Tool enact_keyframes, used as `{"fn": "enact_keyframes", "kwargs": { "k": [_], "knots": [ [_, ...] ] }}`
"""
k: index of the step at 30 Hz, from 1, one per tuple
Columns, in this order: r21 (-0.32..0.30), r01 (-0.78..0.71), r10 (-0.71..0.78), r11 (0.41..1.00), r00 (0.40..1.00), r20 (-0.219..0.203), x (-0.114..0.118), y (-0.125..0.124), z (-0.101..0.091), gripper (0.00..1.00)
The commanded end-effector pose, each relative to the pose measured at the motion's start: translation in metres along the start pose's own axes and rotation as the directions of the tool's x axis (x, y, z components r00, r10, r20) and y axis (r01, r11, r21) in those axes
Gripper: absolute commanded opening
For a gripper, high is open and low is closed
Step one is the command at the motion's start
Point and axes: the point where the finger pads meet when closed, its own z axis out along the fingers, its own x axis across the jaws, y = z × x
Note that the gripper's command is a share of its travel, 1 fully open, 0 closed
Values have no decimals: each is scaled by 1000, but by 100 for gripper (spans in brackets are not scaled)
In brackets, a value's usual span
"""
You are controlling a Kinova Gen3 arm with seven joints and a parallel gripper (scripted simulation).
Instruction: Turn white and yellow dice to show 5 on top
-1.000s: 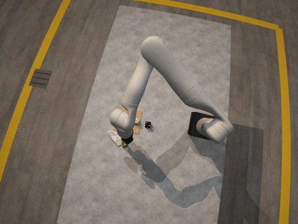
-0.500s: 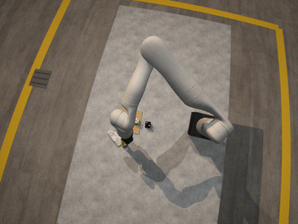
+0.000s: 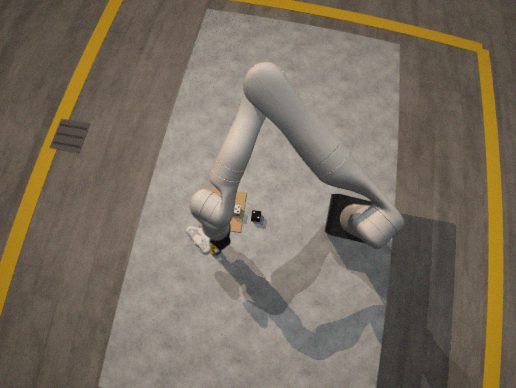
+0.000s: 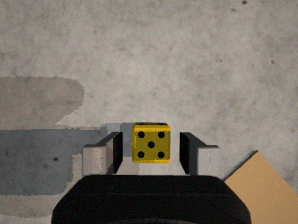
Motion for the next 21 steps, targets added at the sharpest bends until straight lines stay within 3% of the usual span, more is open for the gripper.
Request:
{"fn": "enact_keyframes", "kwargs": {
  "k": [1,12,21],
  "knots": [
    [4,-5,5,1000,1000,-1,1,-2,1,87],
    [4,-5,5,1000,1000,-1,1,-2,2,87],
    [4,-5,5,1000,1000,-1,1,-2,16,87]
  ]
}}
